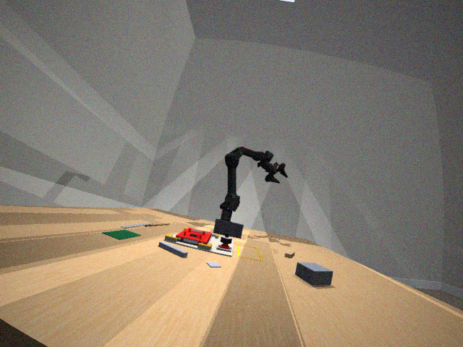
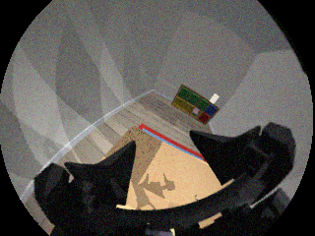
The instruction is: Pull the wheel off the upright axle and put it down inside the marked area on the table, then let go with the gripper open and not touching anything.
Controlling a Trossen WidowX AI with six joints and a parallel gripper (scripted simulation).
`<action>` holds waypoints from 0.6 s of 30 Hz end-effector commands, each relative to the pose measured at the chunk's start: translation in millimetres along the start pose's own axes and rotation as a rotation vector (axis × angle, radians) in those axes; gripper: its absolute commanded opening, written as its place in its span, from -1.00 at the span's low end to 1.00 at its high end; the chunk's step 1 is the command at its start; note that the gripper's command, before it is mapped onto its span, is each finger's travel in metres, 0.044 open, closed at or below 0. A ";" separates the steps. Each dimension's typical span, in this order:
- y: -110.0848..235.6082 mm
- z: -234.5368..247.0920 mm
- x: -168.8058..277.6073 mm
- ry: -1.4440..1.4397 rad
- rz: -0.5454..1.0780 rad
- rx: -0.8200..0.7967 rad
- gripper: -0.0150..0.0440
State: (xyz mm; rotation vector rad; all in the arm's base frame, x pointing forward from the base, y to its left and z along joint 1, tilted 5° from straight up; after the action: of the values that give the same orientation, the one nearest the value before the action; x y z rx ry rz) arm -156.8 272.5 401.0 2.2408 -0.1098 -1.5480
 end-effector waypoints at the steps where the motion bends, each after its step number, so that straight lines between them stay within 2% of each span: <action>1: -1.5 -1.6 0.9 -0.008 0.005 0.005 0.78; 4: -21.6 -25.4 14.5 -0.118 0.078 0.074 0.53; 11: -64.7 -107.8 67.8 -0.478 0.264 0.309 0.53; 18: -77.5 -196.4 134.1 -0.840 0.388 0.558 0.53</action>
State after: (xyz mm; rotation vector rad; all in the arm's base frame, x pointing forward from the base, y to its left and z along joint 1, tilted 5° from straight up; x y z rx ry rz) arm 19.6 357.9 325.8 1.7183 -1.0859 -2.1639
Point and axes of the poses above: the point midway between the two fingers, 35 mm back from their tips, its own y axis back along the fingers, its own z axis across the jaws, x = y × z, the point moved 5 cm from there along y, back along the fingers, and after that the axes turned 6 degrees about -y, right-handed, at the moved point
